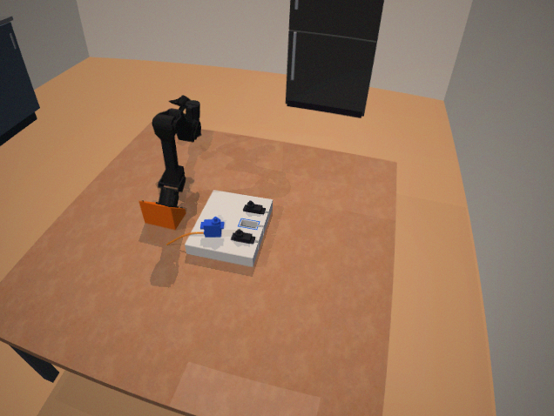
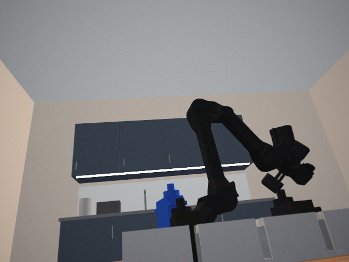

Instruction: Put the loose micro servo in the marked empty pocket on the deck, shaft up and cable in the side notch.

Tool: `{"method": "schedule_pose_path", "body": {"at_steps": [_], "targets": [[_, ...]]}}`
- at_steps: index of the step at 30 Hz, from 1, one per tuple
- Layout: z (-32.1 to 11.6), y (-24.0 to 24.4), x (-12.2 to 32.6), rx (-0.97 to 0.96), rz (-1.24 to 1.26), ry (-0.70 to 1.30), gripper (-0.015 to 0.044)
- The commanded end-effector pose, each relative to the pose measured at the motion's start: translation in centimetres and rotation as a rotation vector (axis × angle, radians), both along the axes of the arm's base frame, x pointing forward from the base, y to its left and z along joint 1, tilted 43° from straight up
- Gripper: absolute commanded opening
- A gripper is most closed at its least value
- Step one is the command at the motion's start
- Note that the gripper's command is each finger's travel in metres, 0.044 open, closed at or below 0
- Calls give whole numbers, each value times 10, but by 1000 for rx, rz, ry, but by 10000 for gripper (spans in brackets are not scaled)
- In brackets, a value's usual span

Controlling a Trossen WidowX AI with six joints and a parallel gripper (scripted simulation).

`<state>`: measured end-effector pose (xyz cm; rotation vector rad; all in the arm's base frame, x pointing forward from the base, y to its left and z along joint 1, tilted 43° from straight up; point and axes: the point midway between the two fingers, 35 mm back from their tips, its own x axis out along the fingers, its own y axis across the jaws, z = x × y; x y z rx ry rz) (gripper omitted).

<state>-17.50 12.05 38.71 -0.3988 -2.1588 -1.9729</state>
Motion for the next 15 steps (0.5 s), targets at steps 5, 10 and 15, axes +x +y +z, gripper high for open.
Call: {"method": "schedule_pose_path", "body": {"at_steps": [5, 10, 15], "targets": [[-7, 57, 18, -113, -199, -13, 440], [-11, 88, 38, -147, -329, -17, 440], [-16, 116, 61, -205, -452, -15, 440]]}}
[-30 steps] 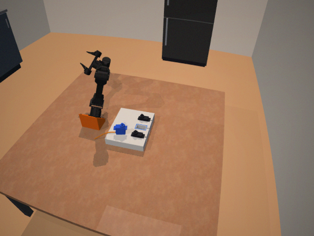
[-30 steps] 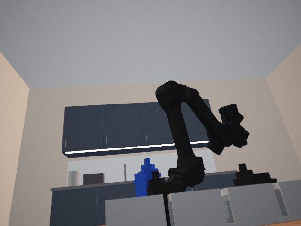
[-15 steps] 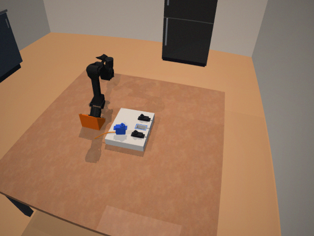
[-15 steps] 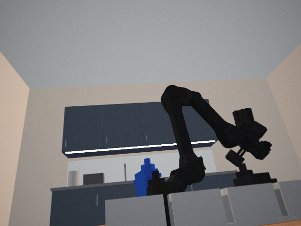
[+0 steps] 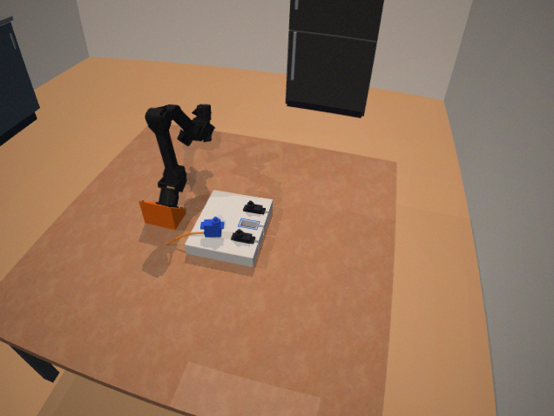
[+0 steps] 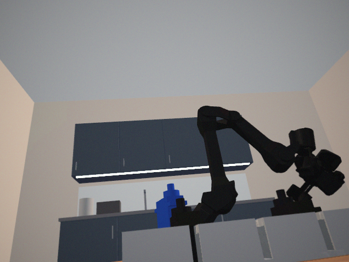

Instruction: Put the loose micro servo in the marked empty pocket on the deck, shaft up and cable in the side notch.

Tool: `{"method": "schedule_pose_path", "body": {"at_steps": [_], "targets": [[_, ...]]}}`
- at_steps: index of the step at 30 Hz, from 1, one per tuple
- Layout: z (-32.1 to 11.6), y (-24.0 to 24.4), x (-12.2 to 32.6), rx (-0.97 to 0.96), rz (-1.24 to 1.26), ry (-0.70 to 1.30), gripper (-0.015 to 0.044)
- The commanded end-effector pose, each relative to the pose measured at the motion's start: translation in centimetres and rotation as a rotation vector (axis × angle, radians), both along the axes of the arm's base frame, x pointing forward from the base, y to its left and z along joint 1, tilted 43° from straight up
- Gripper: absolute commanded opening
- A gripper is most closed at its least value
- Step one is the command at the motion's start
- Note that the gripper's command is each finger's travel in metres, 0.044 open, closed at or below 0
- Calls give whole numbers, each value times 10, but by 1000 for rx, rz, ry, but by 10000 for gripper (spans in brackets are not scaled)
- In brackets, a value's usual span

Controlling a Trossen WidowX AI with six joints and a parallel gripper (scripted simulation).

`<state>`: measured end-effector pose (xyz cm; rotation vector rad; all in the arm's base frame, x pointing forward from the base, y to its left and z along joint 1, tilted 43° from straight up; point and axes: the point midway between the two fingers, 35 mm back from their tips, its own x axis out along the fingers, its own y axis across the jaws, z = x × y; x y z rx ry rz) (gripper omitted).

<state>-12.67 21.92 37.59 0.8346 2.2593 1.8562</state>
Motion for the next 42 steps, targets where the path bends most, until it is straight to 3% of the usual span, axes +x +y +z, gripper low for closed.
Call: {"method": "schedule_pose_path", "body": {"at_steps": [1, 20, 32, 42], "targets": [[-6, 24, 18, -55, -94, 1, 440], [-53, 94, 144, -304, -579, 8, 440], [-77, 99, 227, -432, -848, 40, 440], [-122, 82, 306, -674, -1057, 143, 440]]}}
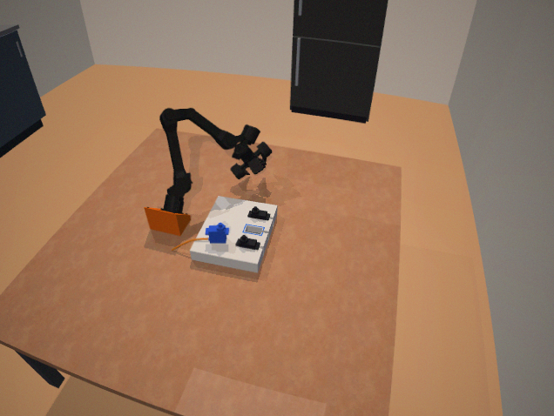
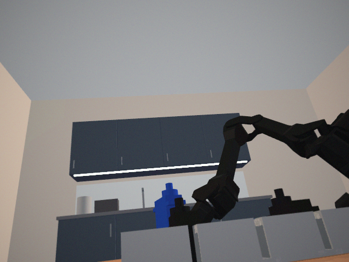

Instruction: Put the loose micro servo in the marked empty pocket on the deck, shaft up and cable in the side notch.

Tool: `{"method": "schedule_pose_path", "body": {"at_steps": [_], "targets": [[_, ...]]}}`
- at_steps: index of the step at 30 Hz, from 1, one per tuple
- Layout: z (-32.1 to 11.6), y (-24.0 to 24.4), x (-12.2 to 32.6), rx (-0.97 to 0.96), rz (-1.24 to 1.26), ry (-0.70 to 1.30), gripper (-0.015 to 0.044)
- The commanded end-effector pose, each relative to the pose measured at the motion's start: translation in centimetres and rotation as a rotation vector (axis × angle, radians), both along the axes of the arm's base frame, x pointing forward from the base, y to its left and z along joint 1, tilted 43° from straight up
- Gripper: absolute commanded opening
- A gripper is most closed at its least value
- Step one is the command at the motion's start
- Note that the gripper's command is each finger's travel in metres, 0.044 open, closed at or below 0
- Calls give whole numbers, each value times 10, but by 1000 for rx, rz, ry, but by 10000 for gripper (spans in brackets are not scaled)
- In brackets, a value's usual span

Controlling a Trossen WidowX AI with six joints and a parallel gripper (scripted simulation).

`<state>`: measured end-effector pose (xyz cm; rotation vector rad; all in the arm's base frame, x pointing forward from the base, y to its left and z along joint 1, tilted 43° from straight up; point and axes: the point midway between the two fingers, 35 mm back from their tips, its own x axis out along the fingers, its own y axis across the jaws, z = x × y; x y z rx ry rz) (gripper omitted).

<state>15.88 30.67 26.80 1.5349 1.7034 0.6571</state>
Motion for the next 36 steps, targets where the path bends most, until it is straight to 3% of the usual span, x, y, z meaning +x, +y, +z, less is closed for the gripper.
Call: {"method": "schedule_pose_path", "body": {"at_steps": [1, 19, 36], "targets": [[-19, -8, 28, -71, -84, 57, 440], [-103, -103, 133, -350, -483, 368, 440], [-174, -226, 163, -538, -791, 795, 440]]}}
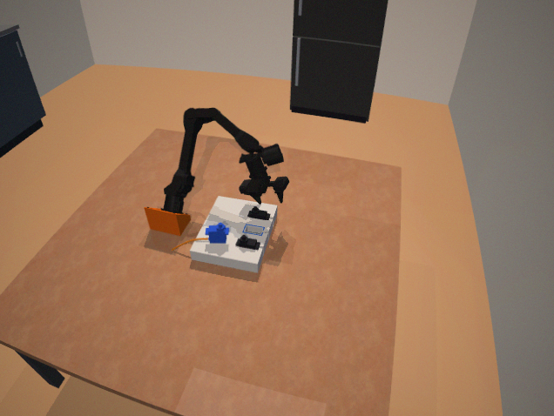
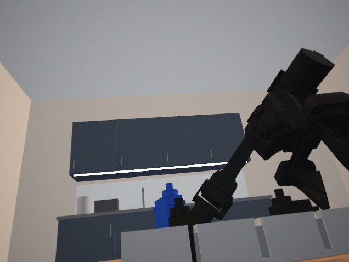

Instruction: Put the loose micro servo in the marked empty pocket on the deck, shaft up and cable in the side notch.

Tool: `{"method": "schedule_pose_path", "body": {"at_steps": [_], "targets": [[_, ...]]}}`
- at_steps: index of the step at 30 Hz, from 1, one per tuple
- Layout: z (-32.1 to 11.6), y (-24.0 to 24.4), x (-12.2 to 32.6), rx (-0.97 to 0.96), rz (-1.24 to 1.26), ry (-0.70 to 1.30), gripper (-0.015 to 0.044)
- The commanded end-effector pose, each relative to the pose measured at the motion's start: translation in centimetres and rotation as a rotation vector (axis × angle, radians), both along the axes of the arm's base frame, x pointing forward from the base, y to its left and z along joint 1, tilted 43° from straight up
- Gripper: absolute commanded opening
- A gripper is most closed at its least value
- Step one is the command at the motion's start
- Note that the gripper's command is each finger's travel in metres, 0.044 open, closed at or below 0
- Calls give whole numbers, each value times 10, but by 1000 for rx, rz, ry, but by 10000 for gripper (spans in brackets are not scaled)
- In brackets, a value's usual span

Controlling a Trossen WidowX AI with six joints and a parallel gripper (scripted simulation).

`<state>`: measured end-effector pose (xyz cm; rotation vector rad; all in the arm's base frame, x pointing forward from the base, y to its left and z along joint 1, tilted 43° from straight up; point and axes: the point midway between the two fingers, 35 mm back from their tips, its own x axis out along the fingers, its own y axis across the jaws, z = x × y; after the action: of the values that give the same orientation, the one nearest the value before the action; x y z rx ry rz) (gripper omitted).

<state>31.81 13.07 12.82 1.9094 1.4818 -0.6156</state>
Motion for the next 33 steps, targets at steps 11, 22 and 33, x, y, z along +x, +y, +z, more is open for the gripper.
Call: {"method": "schedule_pose_path", "body": {"at_steps": [11, 22, 33], "targets": [[-68, -127, -10, -102, -346, 425, 440], [-89, -192, -49, -49, -528, 746, 440], [-95, -234, -94, 65, -646, 1023, 440]]}}
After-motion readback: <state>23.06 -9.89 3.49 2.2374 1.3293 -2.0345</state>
